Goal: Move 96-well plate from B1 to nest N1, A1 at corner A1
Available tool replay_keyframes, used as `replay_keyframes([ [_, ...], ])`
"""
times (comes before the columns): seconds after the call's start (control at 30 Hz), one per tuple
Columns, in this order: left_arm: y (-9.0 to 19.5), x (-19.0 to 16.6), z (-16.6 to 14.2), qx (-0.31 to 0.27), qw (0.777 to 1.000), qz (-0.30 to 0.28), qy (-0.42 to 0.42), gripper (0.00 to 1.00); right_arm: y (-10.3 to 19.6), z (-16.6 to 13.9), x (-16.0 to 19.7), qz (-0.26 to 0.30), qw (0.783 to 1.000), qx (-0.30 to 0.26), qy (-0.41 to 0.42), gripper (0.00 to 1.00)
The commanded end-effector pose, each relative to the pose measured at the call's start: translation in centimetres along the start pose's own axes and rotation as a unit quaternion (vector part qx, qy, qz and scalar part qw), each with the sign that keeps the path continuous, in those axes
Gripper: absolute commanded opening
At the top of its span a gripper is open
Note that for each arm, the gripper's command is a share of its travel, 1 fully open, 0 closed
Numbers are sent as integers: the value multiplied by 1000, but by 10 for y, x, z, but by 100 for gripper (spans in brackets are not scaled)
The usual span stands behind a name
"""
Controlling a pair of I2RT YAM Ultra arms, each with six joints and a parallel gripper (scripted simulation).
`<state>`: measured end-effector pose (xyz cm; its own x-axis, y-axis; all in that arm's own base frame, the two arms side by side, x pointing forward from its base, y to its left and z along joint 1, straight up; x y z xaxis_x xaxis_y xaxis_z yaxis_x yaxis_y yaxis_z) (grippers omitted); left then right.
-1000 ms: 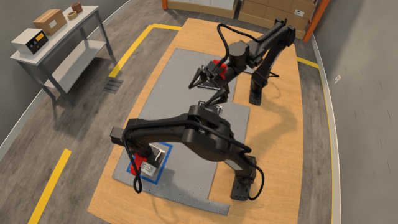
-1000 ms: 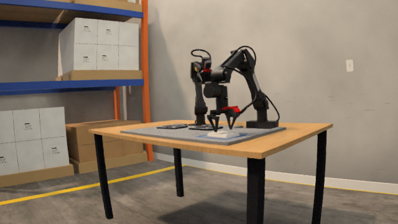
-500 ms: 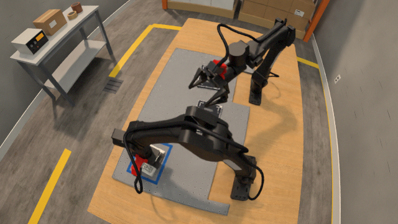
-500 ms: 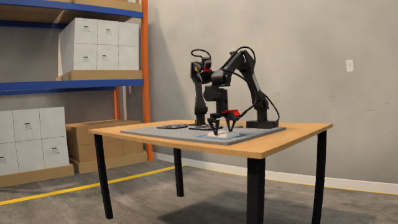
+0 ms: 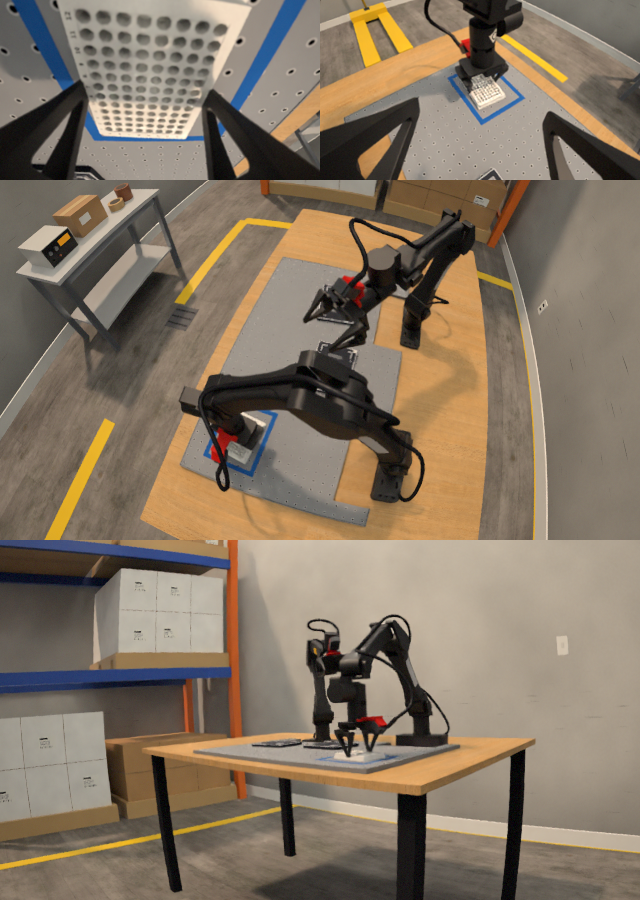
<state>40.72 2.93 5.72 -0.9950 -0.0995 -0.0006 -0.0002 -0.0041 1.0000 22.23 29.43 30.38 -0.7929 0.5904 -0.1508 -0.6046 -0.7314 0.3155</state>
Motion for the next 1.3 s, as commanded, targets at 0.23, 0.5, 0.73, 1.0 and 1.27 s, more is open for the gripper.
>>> replay_keyframes([
  [0.23,44,-2,0,2,1000,-12,1,79,5,3,1,1,1000,-4,-2,100],
  [0.5,63,-2,0,2,1000,-12,1,79,5,3,1,1,1000,-4,-2,100],
  [0.73,58,5,-18,5,999,-27,27,79,23,-9,-2,14,998,56,7,100],
  [1.0,56,44,-70,8,999,-24,42,79,95,-8,-17,17,992,122,6,100],
  [1.27,54,119,-155,10,999,-13,32,79,224,-13,-23,6,988,154,-5,100],
])
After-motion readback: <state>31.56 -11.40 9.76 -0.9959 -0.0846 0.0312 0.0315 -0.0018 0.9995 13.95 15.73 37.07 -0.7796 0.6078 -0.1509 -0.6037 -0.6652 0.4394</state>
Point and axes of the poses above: on each arm, the point where the finger pads meet when closed, its own y axis back along the fingers, its own x axis across the jaws, z = x × y, the point moved 6 cm from there along y, back along the fingers, and after that the axes turned 14 degrees about y, right-handed, at the moved point
